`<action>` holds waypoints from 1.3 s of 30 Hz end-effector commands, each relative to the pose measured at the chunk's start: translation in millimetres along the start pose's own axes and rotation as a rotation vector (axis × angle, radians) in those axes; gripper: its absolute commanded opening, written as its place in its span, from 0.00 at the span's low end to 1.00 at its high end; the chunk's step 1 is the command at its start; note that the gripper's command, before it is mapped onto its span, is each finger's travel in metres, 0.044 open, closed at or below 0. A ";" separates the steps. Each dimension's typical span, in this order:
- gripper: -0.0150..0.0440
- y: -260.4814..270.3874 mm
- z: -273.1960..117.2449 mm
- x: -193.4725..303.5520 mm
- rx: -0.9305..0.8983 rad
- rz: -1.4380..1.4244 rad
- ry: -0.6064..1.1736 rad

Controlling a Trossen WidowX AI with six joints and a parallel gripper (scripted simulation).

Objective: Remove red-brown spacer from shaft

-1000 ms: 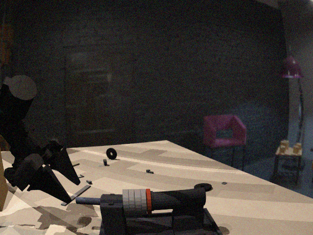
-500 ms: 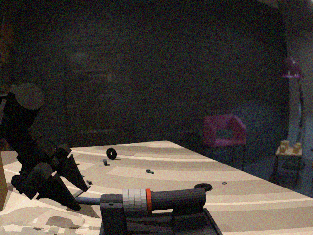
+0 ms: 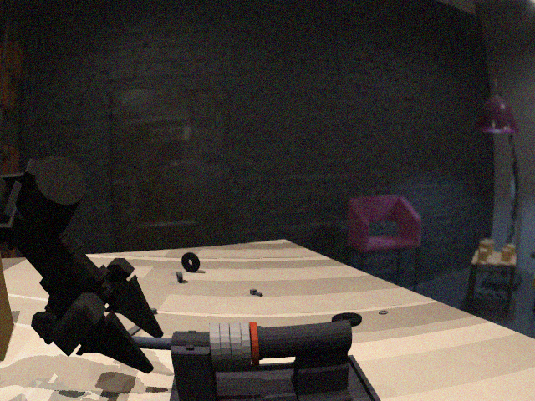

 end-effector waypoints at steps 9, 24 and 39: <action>1.00 0.9 1.0 1.7 -0.001 0.000 0.007; 1.00 0.9 1.0 1.7 -0.001 0.000 0.007; 1.00 1.0 11.9 1.9 -0.002 0.000 0.008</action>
Point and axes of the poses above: the point midway between the two fingers, 35 mm back from their tips, its own z axis out along the fingers, its own y axis across the jaws, x = y × z, the point moved 7 cm from there along -z, back along the fingers, and after that the axes turned 6 degrees about -z, right-handed, at the moved point
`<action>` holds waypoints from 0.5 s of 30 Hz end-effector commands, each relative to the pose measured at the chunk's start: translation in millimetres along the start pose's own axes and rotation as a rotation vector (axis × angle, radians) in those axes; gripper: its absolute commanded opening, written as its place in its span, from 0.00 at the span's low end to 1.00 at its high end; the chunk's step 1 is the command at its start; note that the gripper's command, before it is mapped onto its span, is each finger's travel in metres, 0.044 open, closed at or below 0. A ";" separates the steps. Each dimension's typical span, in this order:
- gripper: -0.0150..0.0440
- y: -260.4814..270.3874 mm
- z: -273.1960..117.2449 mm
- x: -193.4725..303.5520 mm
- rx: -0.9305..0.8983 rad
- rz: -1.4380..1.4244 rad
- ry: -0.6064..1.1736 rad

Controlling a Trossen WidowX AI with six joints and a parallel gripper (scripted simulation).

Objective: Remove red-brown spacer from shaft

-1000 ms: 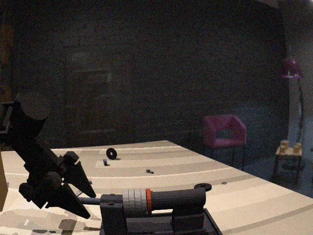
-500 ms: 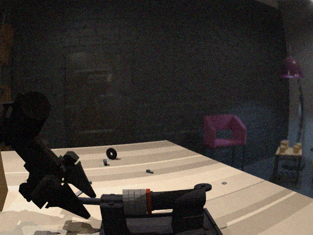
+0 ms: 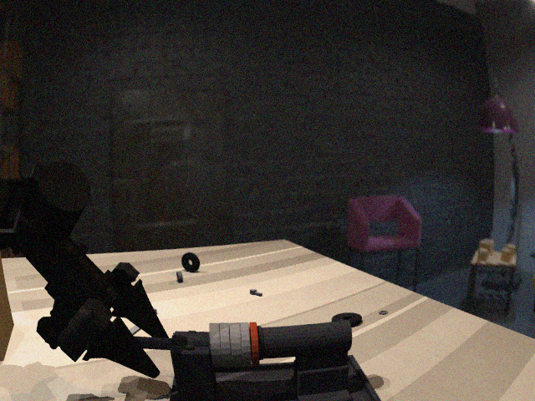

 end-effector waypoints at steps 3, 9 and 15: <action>1.00 1.1 8.6 1.7 -0.002 0.000 0.007; 0.96 0.0 9.5 -0.4 0.000 0.000 -0.001; 0.69 0.0 9.5 -0.4 0.000 0.000 -0.001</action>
Point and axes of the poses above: the point midway between the two fingers, 35 mm back from their tips, its own z axis out along the fingers, its own y axis across the jaws, x = y × z, the point moved 7 cm from there along -z, back along the fingers, and after that the axes turned 6 degrees about -z, right-handed, at the moved point
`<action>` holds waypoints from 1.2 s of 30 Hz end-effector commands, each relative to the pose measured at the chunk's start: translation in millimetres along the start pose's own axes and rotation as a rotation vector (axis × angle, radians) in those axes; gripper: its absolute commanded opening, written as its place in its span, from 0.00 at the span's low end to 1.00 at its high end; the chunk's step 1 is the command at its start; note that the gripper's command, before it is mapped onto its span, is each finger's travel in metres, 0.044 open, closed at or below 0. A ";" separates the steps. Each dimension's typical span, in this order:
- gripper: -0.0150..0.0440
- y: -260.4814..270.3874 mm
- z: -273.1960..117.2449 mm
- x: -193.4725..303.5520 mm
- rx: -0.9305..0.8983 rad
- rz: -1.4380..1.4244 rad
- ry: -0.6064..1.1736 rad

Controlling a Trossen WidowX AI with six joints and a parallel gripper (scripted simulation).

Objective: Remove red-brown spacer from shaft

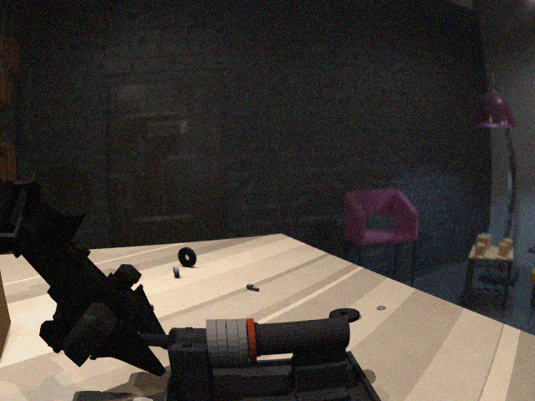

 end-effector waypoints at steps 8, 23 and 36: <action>0.33 -0.2 -0.2 -0.2 0.000 0.000 -0.001; 0.25 -0.8 -4.4 -5.2 -0.001 0.000 0.007; 0.25 -1.5 -9.8 -10.7 -0.001 -0.001 0.006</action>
Point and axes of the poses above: the point midway between the two fingers, 35 mm back from their tips, its own z axis out along the fingers, its own y axis across the jaws, x = y × z, the point moved 7 cm from there along -z, back along the fingers, and after that the axes turned 6 degrees about -z, right-handed, at the moved point
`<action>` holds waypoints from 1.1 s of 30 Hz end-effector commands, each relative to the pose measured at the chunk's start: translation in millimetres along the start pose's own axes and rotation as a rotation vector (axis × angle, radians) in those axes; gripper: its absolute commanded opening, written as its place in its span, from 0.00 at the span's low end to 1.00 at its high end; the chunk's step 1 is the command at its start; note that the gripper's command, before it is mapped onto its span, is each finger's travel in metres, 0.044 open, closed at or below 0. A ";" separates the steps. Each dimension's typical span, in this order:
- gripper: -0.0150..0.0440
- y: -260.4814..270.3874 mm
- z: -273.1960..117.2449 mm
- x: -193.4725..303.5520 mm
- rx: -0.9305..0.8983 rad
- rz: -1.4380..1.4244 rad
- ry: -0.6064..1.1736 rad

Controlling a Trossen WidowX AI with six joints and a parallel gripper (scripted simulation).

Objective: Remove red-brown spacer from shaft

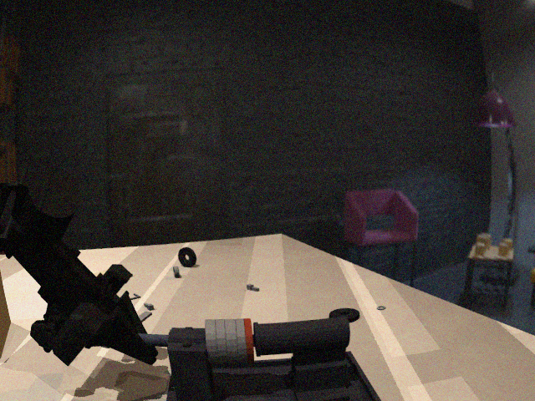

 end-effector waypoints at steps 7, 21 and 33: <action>0.25 -0.2 -0.9 -0.9 0.000 -0.003 0.000; 0.25 -0.3 -2.2 -2.1 0.000 -0.003 0.000; 0.25 -0.5 -3.3 -3.2 0.000 -0.003 0.000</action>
Point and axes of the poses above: the point midway between the two fingers, 35 mm back from their tips, its own z axis out along the fingers, its own y axis across the jaws, x = y × z, the point moved 7 cm from there along -z, back along the fingers, and after that the axes turned 6 degrees about -z, right-handed, at the moved point
